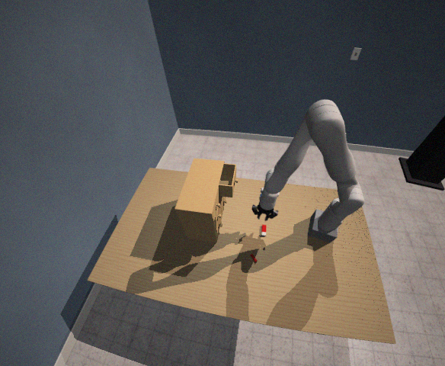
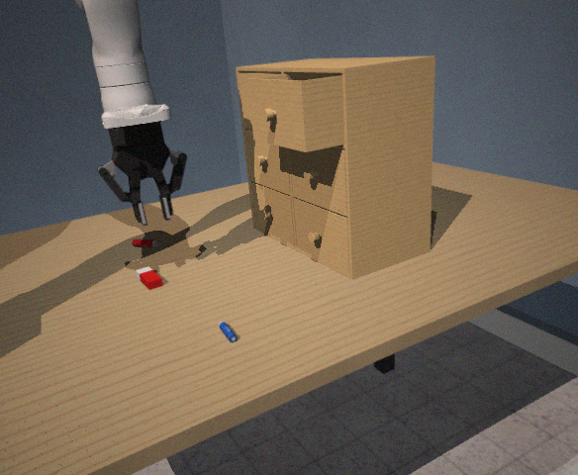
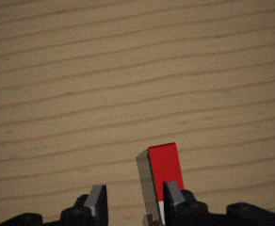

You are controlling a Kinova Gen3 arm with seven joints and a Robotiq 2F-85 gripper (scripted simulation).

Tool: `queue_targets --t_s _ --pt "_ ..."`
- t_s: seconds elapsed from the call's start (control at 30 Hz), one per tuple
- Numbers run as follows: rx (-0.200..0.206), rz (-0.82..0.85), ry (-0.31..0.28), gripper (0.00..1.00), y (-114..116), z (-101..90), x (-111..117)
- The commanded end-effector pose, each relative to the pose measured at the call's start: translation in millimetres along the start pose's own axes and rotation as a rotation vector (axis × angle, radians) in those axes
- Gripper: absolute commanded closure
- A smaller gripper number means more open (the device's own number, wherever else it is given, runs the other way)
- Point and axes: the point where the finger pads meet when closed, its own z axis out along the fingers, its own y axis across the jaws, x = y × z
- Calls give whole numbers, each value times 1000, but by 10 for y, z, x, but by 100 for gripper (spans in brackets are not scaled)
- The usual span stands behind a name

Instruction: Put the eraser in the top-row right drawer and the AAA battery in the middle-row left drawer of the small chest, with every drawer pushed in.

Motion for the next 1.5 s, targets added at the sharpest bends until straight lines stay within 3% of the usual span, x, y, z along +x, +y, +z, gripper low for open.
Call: queue_targets --t_s 0.0,0.27,0.43,0.47,1.47 --pt "-31 -49 -7 67 158 183 -47" --pt "-31 -138 -24 67 249 301 -158" --pt "-31 -140 -24 67 251 304 -161" --pt "-31 -140 -24 62 251 304 -161" --pt "-31 -140 -24 62 253 355 -162"
